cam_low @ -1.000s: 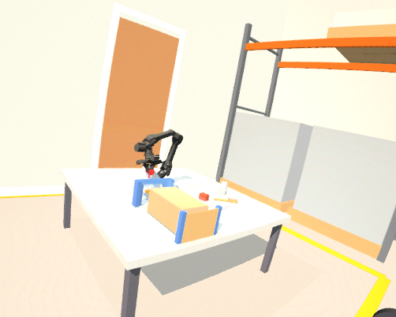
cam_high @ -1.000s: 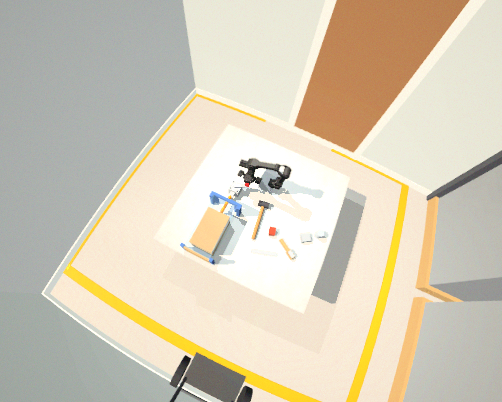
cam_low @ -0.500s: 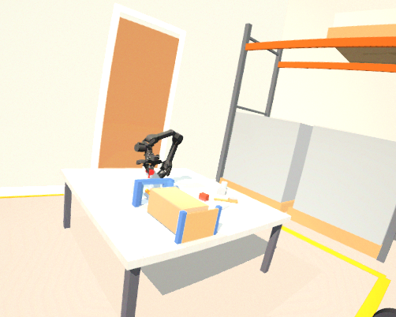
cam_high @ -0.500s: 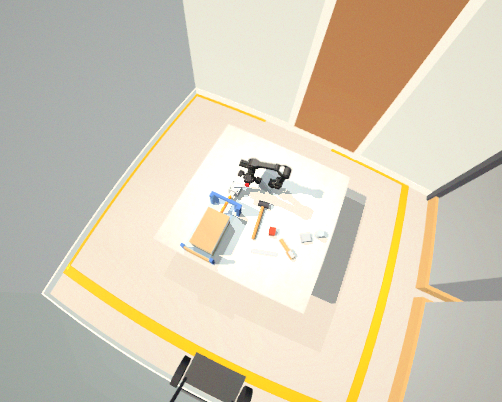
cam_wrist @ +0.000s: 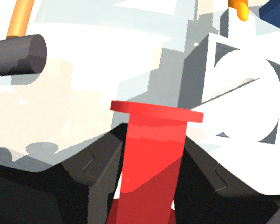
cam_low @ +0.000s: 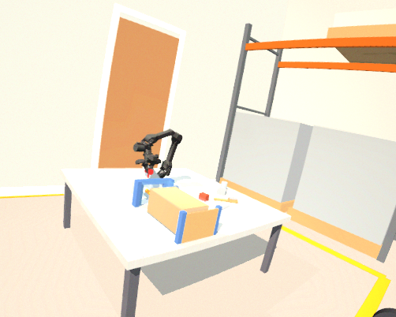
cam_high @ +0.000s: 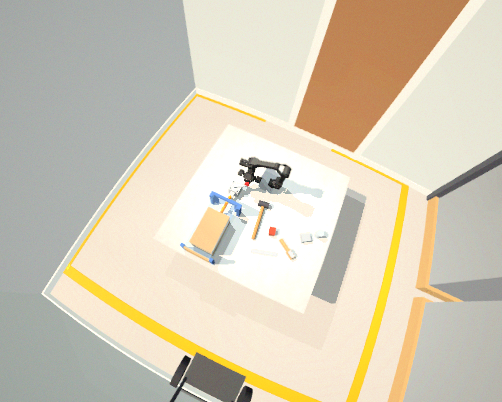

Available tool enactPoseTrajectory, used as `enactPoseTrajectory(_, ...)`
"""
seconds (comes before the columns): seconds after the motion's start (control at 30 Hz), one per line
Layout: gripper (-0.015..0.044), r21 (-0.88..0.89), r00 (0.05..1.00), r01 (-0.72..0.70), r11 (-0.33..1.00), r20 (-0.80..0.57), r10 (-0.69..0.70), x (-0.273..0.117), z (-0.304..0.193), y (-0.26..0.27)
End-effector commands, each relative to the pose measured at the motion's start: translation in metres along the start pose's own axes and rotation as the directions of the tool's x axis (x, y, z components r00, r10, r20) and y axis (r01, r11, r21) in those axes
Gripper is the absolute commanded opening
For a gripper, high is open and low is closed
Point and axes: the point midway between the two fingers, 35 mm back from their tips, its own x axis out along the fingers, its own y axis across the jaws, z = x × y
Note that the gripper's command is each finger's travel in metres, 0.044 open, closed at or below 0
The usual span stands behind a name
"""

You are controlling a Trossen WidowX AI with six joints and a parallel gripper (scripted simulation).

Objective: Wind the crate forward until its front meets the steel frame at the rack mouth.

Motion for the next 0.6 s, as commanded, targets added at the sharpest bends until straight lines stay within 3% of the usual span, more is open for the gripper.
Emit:
enactPoseTrajectory(0.0, 0.0000, -0.002, 1.000, 0.001, 1.000, -0.009, -0.001, -0.001, -0.006, -0.005)
enactPoseTrajectory(0.57, 0.0000, -0.002, 1.000, 0.002, 1.000, -0.010, -0.002, -0.009, -0.024, -0.023)
